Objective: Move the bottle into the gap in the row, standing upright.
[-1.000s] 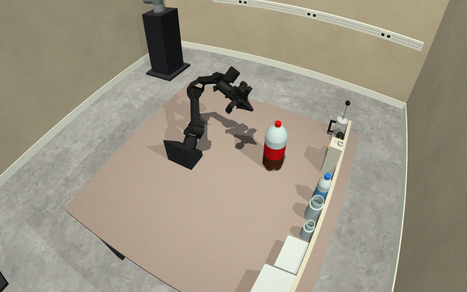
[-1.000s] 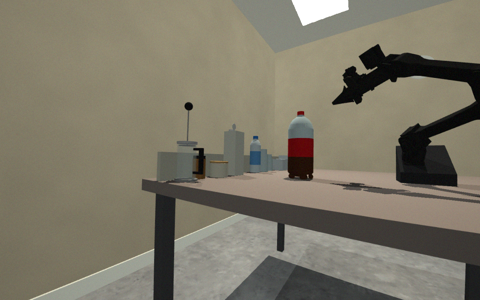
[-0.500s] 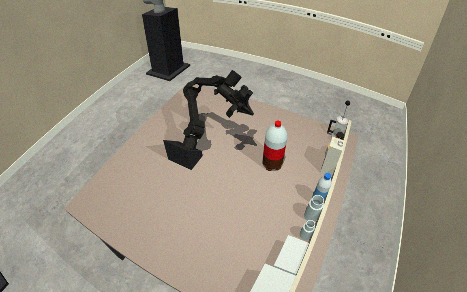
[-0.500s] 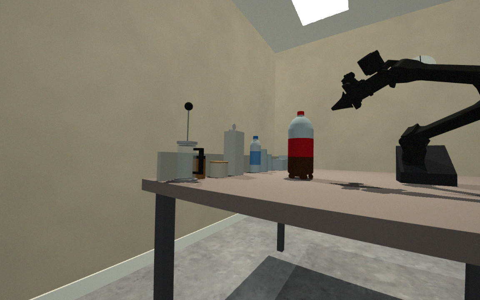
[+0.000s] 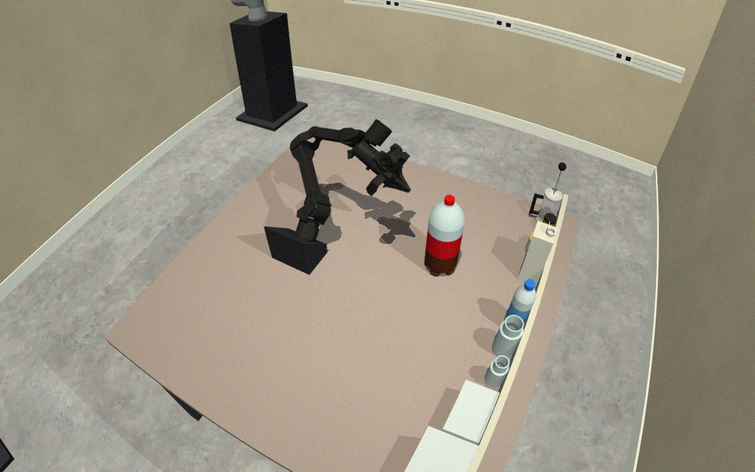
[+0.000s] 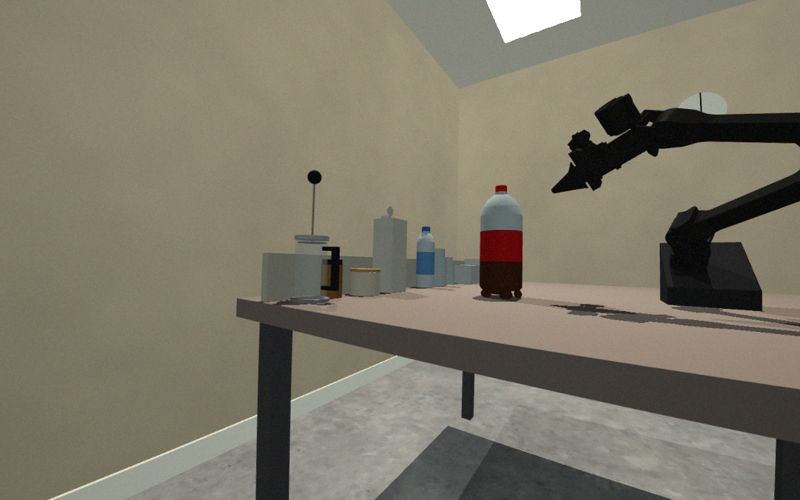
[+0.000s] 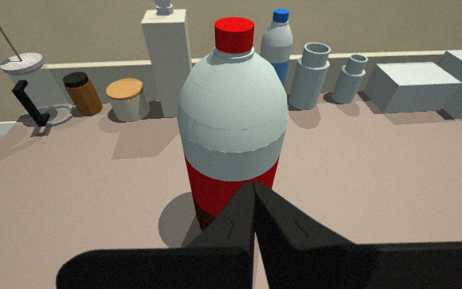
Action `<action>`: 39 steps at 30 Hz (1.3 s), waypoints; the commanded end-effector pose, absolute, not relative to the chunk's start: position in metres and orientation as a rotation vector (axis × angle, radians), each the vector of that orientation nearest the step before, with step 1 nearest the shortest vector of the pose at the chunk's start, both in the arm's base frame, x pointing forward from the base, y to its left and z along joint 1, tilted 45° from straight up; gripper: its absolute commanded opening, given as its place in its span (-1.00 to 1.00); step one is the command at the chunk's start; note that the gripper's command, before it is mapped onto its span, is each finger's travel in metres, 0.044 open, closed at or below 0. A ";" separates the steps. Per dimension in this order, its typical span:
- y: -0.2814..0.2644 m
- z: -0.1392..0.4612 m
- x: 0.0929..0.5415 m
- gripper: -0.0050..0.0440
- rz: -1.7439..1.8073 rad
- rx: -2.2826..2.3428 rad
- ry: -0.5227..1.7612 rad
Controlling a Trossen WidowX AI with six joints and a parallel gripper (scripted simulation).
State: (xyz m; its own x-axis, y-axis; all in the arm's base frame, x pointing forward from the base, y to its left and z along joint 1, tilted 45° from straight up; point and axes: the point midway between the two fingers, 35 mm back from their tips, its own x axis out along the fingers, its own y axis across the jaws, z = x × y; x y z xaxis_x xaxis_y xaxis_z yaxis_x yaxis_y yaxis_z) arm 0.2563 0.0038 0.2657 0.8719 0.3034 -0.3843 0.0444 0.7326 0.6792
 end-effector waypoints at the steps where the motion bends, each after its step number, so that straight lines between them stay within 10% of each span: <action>1: 0.006 0.264 0.256 -1.00 0.144 0.745 0.497; 39: 0.046 0.226 0.252 -1.00 0.148 0.748 0.476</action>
